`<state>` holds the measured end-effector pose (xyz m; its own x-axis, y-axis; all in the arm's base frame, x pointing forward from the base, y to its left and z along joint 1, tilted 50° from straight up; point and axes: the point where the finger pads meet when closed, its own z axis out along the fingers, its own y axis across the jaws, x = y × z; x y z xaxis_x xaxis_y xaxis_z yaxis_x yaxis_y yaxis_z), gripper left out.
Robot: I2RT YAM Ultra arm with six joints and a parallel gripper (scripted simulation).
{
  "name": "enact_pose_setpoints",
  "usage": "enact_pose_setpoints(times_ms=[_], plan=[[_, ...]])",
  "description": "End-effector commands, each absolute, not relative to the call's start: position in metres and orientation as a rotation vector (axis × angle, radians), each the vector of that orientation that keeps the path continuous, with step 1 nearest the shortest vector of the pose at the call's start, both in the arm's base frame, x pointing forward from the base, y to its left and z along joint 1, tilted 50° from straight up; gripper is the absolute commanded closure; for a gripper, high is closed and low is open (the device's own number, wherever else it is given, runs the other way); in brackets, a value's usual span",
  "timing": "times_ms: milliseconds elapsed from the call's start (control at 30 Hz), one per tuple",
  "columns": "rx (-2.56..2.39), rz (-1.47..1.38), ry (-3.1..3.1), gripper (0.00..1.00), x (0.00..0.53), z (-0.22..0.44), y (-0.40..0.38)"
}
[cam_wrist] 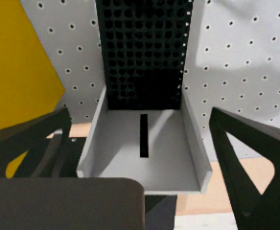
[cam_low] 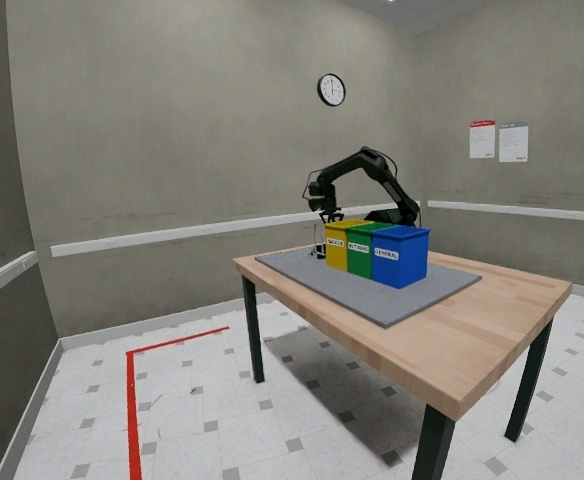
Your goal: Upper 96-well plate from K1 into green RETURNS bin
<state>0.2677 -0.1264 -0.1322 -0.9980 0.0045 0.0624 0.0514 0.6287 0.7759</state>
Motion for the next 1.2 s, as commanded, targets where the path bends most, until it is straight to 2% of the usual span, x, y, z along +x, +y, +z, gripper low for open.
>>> enact_pose_setpoints(times_ms=[0,867,967,1167], plan=[[-0.072,-1.318,-2.847,0.00,0.276,-0.129,-0.132],[-0.074,-1.336,-2.813,0.00,0.271,-0.162,-0.094],[-0.078,-1.308,-2.874,0.00,0.281,-0.155,-0.108],[-0.077,-1.338,-2.811,0.00,0.270,-0.170,-0.084]])
